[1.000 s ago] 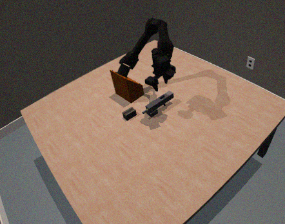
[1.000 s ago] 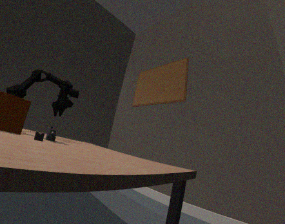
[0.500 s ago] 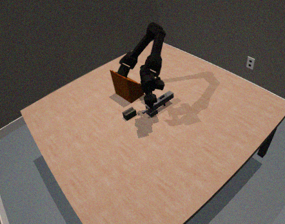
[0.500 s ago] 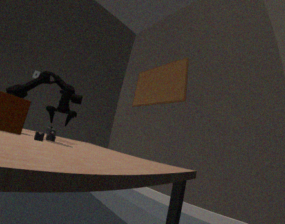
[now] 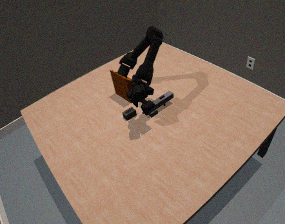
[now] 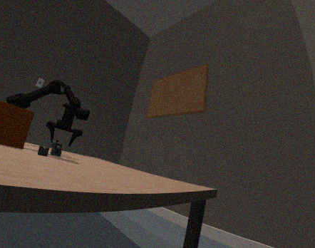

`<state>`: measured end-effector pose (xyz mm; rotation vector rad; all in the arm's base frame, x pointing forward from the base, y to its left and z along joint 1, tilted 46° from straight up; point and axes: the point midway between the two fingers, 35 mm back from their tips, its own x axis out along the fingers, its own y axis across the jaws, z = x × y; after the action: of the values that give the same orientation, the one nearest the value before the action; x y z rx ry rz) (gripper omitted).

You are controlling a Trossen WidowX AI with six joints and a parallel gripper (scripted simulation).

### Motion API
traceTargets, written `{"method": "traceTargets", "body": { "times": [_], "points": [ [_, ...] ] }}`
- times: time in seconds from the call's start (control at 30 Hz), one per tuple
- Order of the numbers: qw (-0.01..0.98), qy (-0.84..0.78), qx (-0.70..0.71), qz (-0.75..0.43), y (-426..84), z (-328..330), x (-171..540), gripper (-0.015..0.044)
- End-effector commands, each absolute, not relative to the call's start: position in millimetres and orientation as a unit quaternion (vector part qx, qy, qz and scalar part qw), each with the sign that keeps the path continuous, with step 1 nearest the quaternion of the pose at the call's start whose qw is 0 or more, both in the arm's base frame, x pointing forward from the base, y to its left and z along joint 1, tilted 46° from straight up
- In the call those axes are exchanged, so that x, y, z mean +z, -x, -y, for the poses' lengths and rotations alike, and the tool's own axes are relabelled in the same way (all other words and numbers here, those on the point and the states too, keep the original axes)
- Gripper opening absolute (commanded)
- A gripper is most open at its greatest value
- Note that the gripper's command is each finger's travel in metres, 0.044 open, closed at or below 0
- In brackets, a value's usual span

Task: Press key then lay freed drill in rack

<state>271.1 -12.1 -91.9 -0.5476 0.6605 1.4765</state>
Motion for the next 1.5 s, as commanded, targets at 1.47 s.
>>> {"method": "traceTargets", "body": {
  "times": [1.47],
  "points": [
    [0.654,0.249,0.654,-0.287,-271,-32,-118,0.0387]
  ]
}}
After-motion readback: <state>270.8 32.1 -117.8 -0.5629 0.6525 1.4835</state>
